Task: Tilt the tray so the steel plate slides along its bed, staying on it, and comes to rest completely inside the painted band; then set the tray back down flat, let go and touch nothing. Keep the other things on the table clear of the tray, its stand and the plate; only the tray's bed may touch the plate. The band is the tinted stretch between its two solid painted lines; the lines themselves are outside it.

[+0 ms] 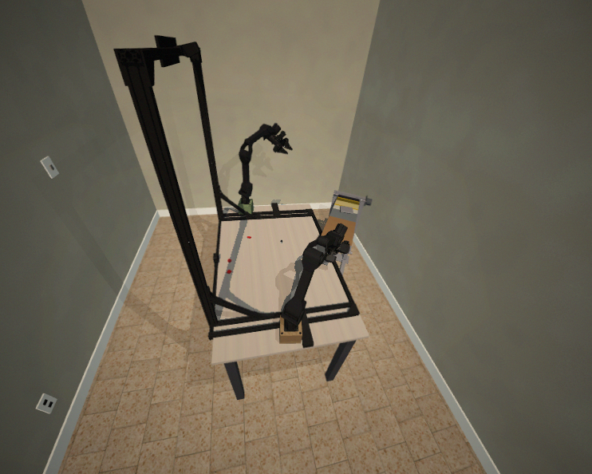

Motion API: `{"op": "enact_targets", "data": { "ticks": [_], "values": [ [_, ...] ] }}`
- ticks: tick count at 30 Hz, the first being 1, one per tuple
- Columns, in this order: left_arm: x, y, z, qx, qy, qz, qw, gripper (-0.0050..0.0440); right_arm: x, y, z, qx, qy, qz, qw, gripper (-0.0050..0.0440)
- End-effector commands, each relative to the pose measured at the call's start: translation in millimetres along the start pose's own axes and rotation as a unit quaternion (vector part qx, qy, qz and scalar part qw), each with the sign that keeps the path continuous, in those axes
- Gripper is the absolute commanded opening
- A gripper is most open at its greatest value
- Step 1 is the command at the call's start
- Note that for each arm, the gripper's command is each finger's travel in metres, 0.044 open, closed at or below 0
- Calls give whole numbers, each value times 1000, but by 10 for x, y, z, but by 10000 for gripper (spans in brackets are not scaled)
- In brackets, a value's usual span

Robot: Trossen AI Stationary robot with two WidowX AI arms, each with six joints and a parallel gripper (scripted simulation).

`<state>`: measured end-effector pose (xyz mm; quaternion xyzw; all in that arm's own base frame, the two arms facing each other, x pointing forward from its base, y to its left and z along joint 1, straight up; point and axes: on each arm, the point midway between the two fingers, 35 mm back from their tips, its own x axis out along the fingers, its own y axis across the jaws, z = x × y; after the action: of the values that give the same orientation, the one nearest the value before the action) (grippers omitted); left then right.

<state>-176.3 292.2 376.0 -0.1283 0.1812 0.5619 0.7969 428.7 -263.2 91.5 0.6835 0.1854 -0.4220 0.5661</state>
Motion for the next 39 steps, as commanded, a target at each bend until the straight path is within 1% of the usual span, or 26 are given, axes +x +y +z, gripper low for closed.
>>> {"op": "enact_targets", "data": {
  "ticks": [1, 39],
  "values": [
    [-2, -3, 4, 1, 0, 0, 1000, 440, -173, 236, 5, -1, -1, 34, 999, 0],
    [-2, -3, 4, 1, 0, 0, 1000, 440, -347, 438, 5, -1, -1, 54, 999, 0]
  ]
}}
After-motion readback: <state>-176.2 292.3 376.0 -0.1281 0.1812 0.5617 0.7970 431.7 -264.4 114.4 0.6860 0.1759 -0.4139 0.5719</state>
